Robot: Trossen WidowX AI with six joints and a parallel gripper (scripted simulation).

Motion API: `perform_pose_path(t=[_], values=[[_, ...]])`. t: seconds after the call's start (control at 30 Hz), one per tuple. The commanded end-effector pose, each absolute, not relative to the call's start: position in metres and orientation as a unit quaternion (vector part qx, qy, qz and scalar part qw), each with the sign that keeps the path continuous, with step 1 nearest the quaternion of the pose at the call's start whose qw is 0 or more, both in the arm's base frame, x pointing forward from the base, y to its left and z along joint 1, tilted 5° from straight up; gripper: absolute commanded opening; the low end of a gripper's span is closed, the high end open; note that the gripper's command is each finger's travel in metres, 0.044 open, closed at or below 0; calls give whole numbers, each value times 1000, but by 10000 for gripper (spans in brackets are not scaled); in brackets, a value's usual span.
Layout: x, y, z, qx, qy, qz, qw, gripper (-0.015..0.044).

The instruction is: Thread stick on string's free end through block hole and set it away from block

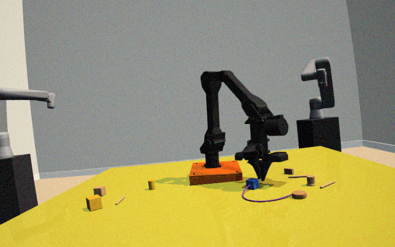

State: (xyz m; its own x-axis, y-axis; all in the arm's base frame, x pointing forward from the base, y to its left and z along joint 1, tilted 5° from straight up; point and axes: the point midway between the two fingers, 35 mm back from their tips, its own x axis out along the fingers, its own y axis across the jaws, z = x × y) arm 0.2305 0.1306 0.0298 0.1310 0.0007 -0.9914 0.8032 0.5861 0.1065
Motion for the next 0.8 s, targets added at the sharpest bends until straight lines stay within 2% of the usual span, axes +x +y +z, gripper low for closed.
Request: perform_pose_path(t=[0.0, 0.77], values=[[226, 135, 30, 343, 586, -301, 670, 0], [208, 162, 29, 345, 586, -298, 670, 0]])
